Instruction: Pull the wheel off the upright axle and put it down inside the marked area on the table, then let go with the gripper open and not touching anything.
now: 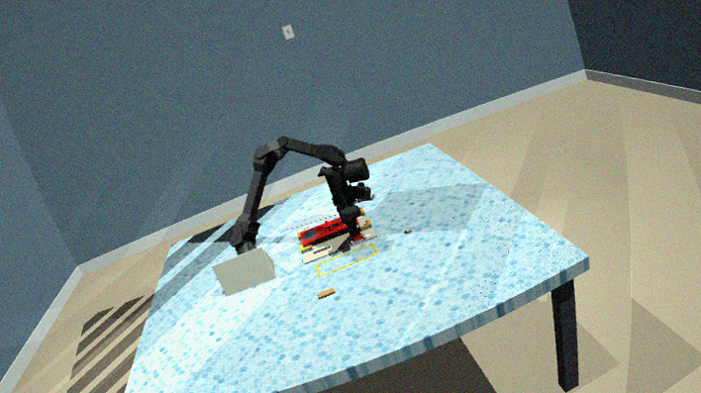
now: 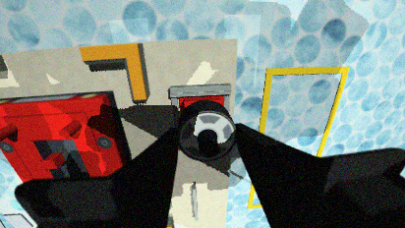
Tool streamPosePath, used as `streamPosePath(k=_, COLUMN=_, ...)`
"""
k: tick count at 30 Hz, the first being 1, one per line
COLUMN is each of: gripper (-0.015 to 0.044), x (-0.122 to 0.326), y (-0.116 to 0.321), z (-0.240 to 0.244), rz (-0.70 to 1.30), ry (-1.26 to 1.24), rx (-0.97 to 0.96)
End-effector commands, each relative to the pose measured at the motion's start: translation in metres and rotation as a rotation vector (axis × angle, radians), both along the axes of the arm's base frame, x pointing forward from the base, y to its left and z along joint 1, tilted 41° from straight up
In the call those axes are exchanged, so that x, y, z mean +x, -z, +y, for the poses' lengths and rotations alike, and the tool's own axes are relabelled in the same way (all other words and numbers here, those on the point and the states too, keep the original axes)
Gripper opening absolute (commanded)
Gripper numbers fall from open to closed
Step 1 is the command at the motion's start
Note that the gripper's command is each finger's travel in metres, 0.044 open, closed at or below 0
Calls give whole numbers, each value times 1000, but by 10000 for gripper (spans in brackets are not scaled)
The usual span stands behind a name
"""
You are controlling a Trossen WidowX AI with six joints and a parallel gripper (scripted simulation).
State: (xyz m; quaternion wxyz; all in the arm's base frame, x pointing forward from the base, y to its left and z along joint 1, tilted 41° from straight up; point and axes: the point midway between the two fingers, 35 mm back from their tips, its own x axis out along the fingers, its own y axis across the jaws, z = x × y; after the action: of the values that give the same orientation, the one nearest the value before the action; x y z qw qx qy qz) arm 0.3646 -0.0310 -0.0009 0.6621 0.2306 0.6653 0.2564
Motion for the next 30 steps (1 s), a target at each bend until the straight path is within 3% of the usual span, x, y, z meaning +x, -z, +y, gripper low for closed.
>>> streamPosePath(k=1, gripper=142, x=0, y=0, z=0, rz=0, ry=-2, rx=1)
streamPosePath(k=7, gripper=0, x=0, y=-1, z=-1, rz=0, ry=-1, rx=1)
streamPosePath(k=30, gripper=0, x=0, y=-6, z=-6, rz=0, ry=1, rx=1)
